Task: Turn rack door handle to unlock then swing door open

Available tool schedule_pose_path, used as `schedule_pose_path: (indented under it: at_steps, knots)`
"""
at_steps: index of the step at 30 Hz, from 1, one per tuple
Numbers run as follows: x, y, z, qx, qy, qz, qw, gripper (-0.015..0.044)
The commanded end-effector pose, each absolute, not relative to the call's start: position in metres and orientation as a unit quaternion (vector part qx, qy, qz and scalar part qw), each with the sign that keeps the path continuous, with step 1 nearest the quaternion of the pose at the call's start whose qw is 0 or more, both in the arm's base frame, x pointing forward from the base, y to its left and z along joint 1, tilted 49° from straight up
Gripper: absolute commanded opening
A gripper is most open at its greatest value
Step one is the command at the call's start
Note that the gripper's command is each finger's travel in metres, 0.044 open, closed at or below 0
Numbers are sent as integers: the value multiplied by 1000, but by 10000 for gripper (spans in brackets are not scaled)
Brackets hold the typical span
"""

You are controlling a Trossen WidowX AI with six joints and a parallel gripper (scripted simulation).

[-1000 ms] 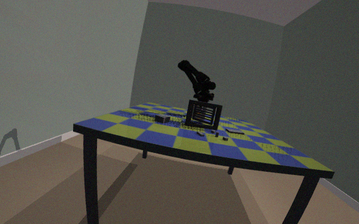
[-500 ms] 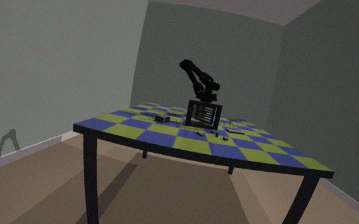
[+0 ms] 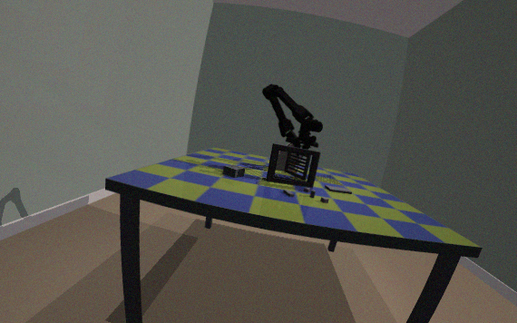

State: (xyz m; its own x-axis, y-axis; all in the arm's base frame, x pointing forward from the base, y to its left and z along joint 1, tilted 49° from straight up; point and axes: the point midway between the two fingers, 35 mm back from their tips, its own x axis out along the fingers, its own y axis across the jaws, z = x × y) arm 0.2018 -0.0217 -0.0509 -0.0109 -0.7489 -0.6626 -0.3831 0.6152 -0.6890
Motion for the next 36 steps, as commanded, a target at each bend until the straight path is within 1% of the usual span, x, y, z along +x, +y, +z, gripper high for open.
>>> schedule_pose_path:
  at_steps: [1, 26, 36]
  knots:
    - [201, -15, -59, -387, 686, -185, 588, 10]
    - [202, 23, -101, -276, 643, -302, 647, 10]
    - [202, 25, -102, -273, 641, -305, 649, 10]
